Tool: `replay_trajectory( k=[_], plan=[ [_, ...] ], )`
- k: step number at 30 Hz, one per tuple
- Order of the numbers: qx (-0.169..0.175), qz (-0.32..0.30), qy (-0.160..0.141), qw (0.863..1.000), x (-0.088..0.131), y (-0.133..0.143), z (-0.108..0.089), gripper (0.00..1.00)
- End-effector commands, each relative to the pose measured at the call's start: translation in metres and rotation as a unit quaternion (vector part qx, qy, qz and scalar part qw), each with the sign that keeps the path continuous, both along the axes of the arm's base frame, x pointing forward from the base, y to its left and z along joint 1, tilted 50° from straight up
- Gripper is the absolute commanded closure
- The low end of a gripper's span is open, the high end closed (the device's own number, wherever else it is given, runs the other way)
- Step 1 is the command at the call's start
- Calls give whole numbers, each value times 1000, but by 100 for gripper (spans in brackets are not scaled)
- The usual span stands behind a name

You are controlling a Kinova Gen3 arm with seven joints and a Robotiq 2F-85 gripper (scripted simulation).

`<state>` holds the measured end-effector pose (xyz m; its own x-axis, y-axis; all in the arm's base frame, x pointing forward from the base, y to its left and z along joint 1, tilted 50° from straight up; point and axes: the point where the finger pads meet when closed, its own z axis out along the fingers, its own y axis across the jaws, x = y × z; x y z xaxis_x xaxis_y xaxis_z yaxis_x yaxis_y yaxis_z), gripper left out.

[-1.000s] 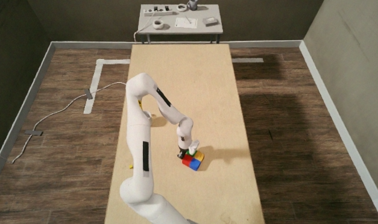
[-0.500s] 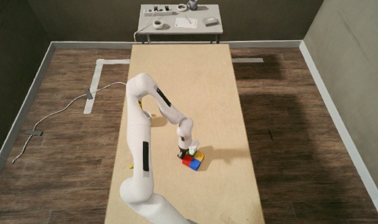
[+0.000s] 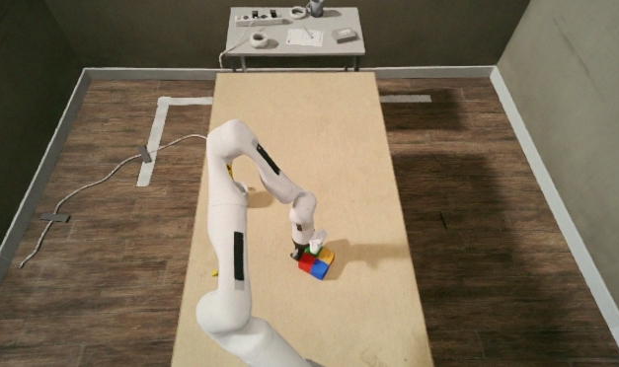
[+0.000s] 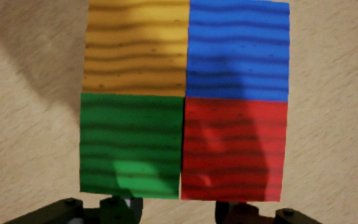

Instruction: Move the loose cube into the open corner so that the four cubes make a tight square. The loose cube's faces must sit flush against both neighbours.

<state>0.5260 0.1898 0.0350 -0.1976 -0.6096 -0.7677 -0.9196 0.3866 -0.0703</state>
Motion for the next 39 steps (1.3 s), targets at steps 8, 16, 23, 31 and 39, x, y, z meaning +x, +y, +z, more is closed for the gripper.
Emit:
replay_trajectory(
  k=[8, 16, 23, 31, 39],
  plan=[
    [-1, -1, 0, 1000, 0, -1, 0, 47],
    [-1, -1, 0, 1000, 1, 0, 1, 47],
    [-1, -1, 0, 1000, 2, 4, 6, 47],
    [-1, -1, 0, 1000, 2, 5, 7, 47],
    [-1, -1, 0, 1000, 1, 3, 9, 47]
  ],
)
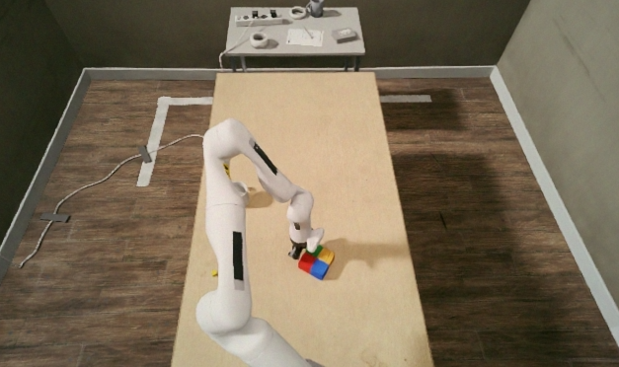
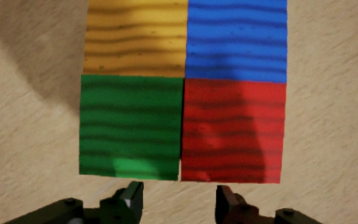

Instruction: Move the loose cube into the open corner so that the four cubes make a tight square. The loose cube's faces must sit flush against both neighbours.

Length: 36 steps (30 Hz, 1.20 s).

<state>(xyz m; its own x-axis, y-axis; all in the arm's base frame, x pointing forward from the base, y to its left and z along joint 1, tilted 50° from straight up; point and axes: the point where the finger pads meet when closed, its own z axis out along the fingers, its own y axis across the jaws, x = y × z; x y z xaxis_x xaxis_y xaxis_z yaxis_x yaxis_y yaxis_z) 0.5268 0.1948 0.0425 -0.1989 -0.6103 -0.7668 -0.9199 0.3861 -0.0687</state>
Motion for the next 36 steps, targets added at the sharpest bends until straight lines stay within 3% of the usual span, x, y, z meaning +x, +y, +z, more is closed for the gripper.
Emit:
replay_trajectory(
  k=[1, 36],
  plan=[
    [0, -1, -1, 1000, 0, -3, 2, 47],
    [0, -1, -1, 1000, -25, -54, 50, 47]
  ],
)
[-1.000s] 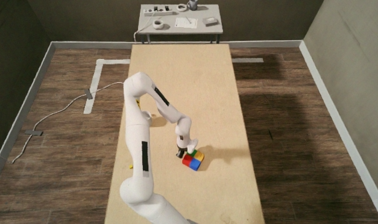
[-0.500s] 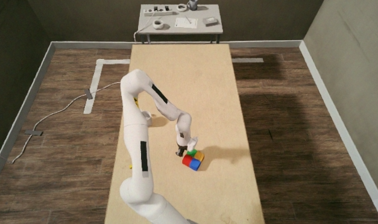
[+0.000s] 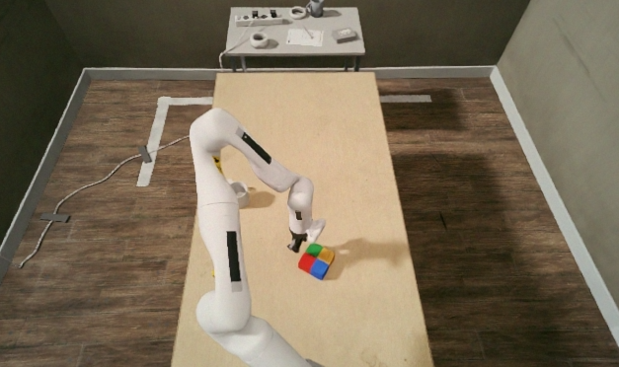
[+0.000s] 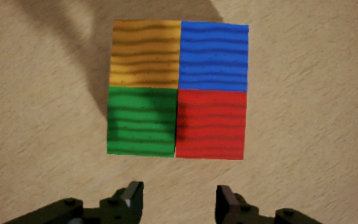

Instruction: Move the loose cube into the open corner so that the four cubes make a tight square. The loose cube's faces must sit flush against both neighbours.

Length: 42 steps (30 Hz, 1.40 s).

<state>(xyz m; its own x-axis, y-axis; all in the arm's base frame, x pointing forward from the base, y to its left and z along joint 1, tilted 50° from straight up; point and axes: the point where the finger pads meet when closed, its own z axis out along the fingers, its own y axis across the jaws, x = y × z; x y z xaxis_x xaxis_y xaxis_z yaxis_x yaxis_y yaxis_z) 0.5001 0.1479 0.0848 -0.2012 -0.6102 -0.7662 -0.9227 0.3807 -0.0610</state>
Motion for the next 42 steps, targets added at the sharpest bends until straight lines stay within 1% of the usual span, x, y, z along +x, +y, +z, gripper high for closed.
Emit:
replay_trajectory(
  k=[1, 6, 15, 42],
  plan=[
    [-1, -4, -5, 1000, 1, -9, 9, 47],
    [-1, -4, -5, 1000, -2, -14, 14, 47],
    [-1, -4, -5, 1000, -4, -18, 17, 47],
    [-1, -4, -5, 1000, -4, -19, 18, 47]
  ],
)
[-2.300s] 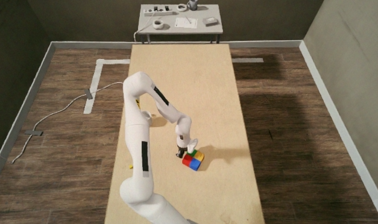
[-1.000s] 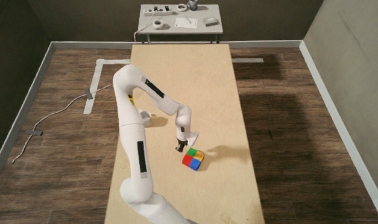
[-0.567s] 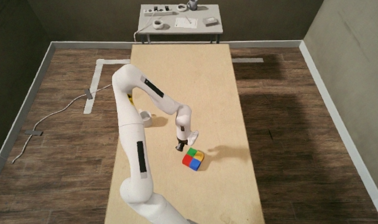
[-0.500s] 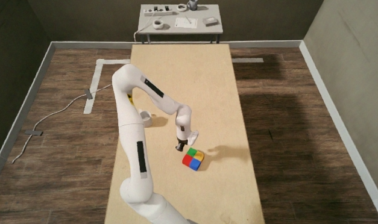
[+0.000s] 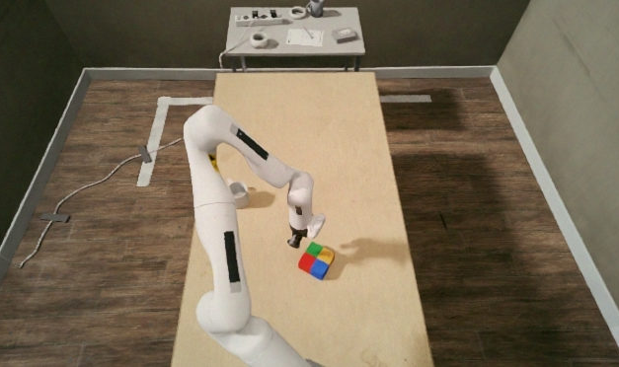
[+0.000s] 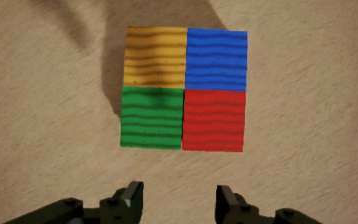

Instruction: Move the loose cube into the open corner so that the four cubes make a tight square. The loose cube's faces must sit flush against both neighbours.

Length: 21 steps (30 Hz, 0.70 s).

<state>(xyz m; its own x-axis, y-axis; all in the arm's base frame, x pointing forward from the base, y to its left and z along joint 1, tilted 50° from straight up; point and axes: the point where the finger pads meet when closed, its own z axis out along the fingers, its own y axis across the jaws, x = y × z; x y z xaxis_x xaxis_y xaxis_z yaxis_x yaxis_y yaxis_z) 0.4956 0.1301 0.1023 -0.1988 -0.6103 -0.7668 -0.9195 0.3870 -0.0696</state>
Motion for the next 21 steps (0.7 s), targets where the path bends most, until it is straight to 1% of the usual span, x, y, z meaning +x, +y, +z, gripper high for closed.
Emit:
replay_trajectory(
  k=[1, 21],
  plan=[
    [0, -1, 0, 1000, 0, -1, 0, 47],
    [1, -2, 1, 1000, 1, -1, 0, 48]
  ],
)
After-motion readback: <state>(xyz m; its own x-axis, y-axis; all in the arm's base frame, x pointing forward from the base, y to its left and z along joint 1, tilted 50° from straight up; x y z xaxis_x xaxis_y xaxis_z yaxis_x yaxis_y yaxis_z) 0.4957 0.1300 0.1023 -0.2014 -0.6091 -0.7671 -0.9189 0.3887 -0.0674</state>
